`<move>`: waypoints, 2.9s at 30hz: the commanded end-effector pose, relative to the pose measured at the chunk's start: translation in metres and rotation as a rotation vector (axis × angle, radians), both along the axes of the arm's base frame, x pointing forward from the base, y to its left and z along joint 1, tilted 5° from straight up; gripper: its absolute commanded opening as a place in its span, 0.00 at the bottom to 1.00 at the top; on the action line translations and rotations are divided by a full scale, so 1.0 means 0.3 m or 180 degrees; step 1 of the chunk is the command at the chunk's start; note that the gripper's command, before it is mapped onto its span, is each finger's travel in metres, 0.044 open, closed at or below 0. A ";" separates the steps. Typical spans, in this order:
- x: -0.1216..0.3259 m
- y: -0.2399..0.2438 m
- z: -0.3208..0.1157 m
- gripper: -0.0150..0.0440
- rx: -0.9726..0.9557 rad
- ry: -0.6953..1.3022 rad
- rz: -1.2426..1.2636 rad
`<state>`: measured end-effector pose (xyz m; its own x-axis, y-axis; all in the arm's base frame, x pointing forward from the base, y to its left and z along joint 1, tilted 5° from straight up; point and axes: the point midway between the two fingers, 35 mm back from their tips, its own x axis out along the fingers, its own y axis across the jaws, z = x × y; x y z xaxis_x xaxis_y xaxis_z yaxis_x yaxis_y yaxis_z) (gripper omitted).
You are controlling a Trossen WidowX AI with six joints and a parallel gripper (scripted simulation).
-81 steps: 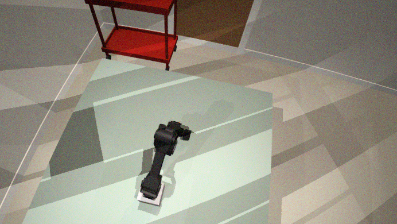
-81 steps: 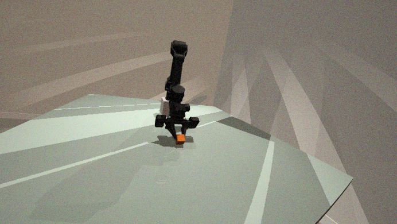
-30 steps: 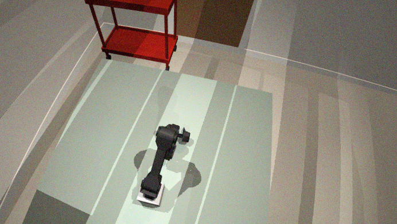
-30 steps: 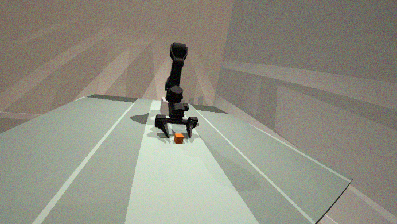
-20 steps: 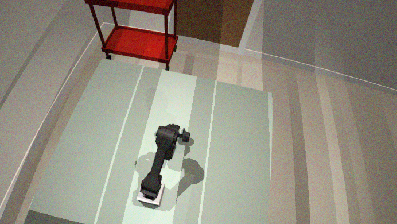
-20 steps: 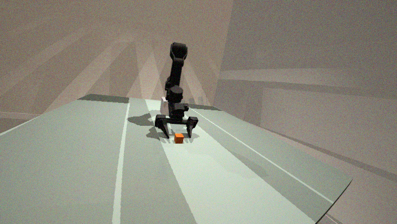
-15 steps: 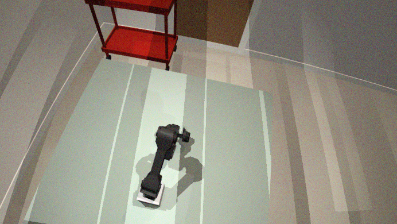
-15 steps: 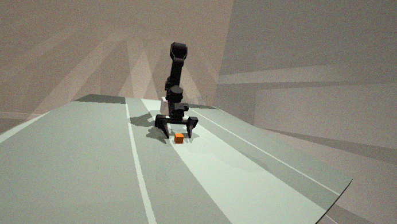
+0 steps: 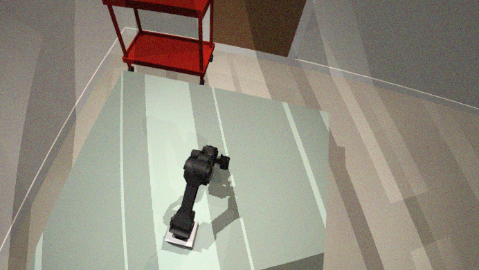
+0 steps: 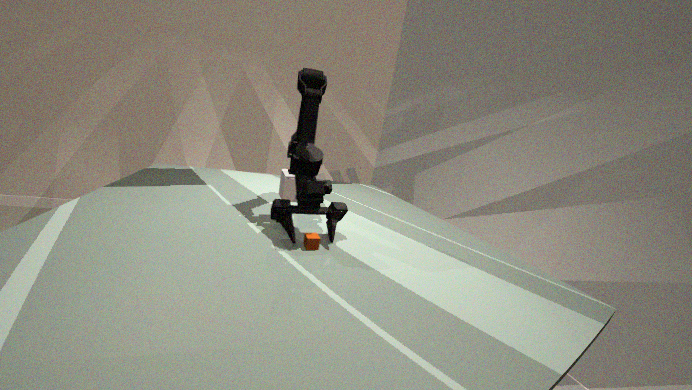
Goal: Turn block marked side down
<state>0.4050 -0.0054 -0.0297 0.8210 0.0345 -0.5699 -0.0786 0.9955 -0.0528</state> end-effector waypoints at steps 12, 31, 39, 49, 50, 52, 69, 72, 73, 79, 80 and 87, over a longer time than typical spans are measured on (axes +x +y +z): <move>-0.100 0.006 0.239 1.00 -0.0129 0.1114 -0.0072; 0.017 0.015 0.285 1.00 -0.0203 0.2326 -0.0146; 0.029 0.018 0.314 1.00 -0.0251 0.2759 -0.0171; 0.039 0.011 0.198 1.00 -0.0251 0.2760 -0.0171; 0.039 0.011 0.198 1.00 -0.0251 0.2760 -0.0171; 0.042 0.010 0.173 1.00 -0.0251 0.2760 -0.0171; 0.050 0.005 0.097 1.00 -0.0252 0.2760 -0.0171; 0.051 0.004 0.080 1.00 -0.0252 0.2760 -0.0171; 0.052 0.004 0.075 1.00 -0.0252 0.2760 -0.0171; 0.054 0.002 0.043 1.00 -0.0252 0.2760 -0.0171; 0.054 0.002 0.041 1.00 -0.0252 0.2760 -0.0171; 0.054 0.002 0.040 0.78 -0.0252 0.2760 -0.0171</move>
